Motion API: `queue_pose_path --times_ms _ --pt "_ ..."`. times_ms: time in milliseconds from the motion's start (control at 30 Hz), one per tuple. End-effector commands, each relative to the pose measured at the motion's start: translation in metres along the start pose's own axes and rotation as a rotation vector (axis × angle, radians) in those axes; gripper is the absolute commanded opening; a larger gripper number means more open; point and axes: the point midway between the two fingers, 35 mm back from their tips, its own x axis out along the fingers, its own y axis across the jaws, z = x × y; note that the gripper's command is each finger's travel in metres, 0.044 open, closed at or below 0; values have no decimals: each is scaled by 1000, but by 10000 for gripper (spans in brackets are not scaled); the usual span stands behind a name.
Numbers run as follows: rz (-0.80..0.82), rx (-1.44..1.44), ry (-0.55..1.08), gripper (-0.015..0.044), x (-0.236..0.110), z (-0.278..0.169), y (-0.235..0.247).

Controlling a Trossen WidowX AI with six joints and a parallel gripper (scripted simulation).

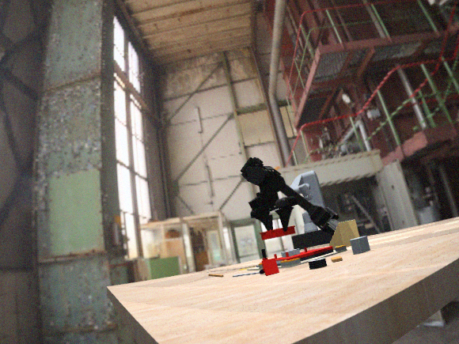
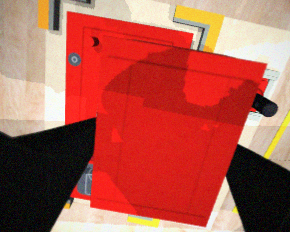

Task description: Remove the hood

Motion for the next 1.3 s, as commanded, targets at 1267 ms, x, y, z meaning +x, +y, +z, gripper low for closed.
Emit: queue_pose_path --times_ms 1267 --pt "-12 -1 -2 0 -8 -44 -160"
